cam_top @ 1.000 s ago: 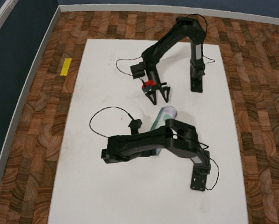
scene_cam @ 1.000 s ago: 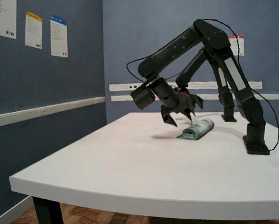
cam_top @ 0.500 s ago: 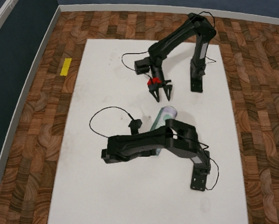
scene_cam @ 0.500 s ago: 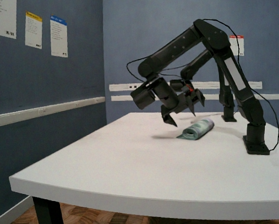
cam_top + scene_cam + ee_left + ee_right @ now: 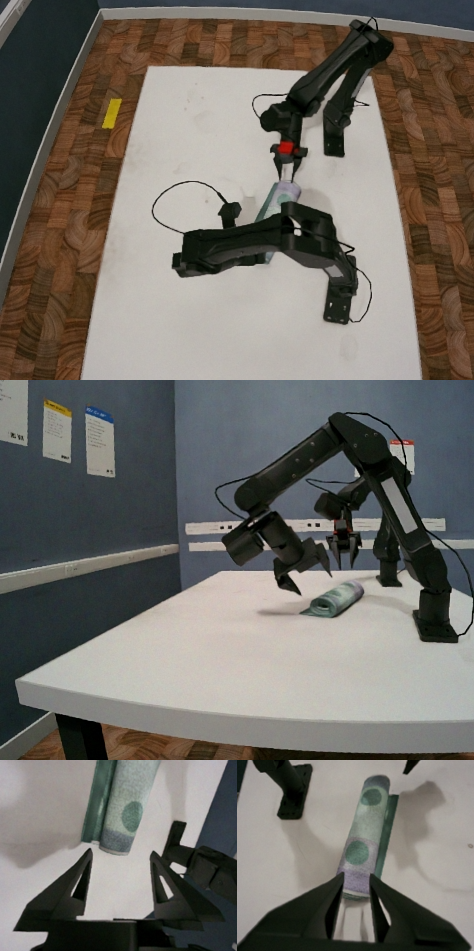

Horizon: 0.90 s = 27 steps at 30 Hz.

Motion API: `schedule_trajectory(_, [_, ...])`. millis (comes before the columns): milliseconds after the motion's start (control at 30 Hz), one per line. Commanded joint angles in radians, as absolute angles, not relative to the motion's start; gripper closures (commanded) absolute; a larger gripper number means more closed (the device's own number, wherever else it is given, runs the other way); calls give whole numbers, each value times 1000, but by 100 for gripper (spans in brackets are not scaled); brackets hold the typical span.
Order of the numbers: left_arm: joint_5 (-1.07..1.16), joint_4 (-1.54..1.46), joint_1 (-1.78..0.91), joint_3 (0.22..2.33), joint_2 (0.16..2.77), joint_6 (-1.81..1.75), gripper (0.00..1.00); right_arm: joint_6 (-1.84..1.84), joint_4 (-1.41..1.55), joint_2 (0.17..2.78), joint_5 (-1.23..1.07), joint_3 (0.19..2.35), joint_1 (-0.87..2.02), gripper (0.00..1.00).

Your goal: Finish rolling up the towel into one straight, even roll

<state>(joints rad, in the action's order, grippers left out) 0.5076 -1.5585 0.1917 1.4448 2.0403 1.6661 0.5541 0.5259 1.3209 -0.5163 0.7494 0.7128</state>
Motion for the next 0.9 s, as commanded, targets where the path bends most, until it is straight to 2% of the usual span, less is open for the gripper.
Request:
schedule_trajectory(0, [509,-1571,195,1471,2024,1662,15,501,415,1279,-398,717,739,68])
schedule_trajectory(867, [509,-1571,195,1471,2024,1662,15,493,230,1344,-378,604,749,68])
